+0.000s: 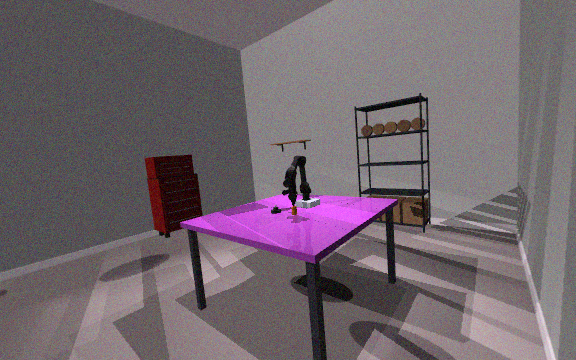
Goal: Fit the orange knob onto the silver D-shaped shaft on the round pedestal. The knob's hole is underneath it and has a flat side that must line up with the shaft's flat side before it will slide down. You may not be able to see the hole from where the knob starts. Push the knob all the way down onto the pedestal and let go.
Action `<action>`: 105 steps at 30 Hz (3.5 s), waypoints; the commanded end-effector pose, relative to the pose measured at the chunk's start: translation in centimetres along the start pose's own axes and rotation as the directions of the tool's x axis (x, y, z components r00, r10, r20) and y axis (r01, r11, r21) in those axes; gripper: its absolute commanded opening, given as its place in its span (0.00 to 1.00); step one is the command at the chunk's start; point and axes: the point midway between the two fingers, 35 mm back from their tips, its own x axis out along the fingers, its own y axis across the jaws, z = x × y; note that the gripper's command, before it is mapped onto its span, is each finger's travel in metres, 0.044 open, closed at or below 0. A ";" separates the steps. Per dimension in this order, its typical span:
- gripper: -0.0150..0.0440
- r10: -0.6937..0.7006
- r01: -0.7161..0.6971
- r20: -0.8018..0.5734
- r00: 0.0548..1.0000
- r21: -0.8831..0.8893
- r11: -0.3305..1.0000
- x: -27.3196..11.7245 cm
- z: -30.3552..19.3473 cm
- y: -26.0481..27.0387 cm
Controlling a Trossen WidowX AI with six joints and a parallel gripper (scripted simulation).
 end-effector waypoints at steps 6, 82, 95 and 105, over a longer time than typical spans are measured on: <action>1.00 -0.007 0.007 0.004 1.000 -0.001 1.000 1.6 0.1 0.0; 0.25 -0.001 0.001 0.003 1.000 -0.001 1.000 -7.8 0.0 0.0; 0.25 0.189 -0.189 -0.002 0.982 0.004 0.982 -9.3 -0.4 -0.8; 0.25 0.358 -0.358 -0.003 0.934 0.007 0.934 -11.0 -0.8 -1.6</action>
